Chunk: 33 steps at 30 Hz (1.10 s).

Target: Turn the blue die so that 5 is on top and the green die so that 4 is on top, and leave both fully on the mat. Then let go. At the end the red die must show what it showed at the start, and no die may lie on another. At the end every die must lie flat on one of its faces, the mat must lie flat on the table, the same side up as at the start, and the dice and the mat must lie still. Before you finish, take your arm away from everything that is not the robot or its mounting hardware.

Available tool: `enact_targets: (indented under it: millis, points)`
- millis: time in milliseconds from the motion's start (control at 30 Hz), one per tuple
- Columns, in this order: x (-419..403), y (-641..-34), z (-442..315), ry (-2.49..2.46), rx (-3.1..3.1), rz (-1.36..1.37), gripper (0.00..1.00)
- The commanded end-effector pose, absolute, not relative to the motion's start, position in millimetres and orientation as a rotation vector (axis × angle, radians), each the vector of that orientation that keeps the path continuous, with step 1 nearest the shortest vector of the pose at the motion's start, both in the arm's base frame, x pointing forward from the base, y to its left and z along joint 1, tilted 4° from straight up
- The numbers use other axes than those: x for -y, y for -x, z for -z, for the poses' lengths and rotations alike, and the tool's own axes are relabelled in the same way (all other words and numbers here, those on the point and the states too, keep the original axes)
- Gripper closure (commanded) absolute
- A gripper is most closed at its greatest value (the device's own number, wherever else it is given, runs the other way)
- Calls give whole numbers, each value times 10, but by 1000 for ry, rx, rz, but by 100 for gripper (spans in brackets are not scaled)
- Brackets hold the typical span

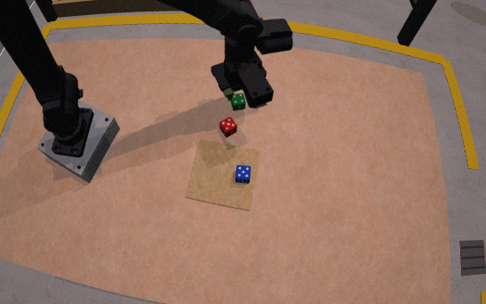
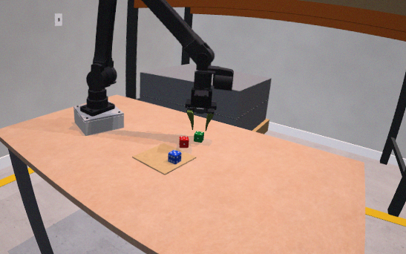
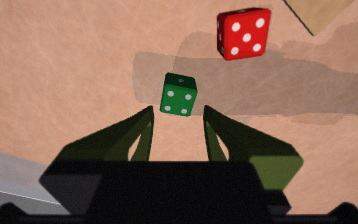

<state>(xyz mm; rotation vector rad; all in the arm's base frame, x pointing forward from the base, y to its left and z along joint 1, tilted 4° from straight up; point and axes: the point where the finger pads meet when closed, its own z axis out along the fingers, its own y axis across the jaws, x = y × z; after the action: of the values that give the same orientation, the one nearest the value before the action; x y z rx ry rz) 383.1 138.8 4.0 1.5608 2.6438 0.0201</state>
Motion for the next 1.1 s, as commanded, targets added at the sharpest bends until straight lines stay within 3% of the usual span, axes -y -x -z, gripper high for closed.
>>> enact_targets:
  millis: [0,1067]
  points:
    - [-1332,-3893,1,-1583,-2620,-27,55]
    - [-1318,-3920,-16,-1565,-2627,-32,55]
